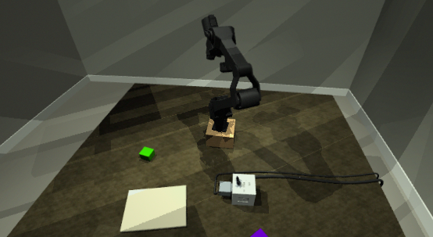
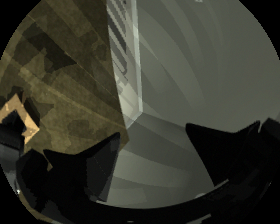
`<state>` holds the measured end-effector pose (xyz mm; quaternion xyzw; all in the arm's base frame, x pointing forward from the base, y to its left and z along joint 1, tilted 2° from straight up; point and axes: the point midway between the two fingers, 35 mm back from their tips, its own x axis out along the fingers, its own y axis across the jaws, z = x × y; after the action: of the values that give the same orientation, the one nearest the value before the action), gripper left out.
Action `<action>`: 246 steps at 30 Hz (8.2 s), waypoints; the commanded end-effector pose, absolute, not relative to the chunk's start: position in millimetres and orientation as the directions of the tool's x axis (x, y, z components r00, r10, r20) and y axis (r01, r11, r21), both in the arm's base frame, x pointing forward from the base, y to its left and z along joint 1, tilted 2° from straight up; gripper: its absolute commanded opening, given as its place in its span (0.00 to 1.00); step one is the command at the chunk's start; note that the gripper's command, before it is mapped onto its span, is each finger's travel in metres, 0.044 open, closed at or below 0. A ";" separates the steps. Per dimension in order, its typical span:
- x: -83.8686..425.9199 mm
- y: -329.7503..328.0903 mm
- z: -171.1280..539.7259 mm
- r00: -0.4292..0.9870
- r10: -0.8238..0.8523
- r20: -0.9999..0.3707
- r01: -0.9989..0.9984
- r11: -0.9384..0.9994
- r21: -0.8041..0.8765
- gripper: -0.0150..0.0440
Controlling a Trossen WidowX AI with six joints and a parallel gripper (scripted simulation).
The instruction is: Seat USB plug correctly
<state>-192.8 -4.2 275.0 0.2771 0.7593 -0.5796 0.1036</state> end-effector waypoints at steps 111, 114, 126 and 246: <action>275.1 122.4 82.8 0.031 0.050 -0.998 -0.984 -0.172 -0.040 1.00; 275.5 122.0 84.6 0.034 0.047 -0.998 -0.983 -0.178 -0.042 0.87; 275.5 122.0 84.6 0.034 0.047 -0.998 -0.983 -0.178 -0.042 0.33; 273.8 120.2 111.7 0.030 0.045 -0.999 -0.483 0.875 0.025 0.25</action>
<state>274.0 120.3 111.9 -0.1968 0.6601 0.2214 0.6903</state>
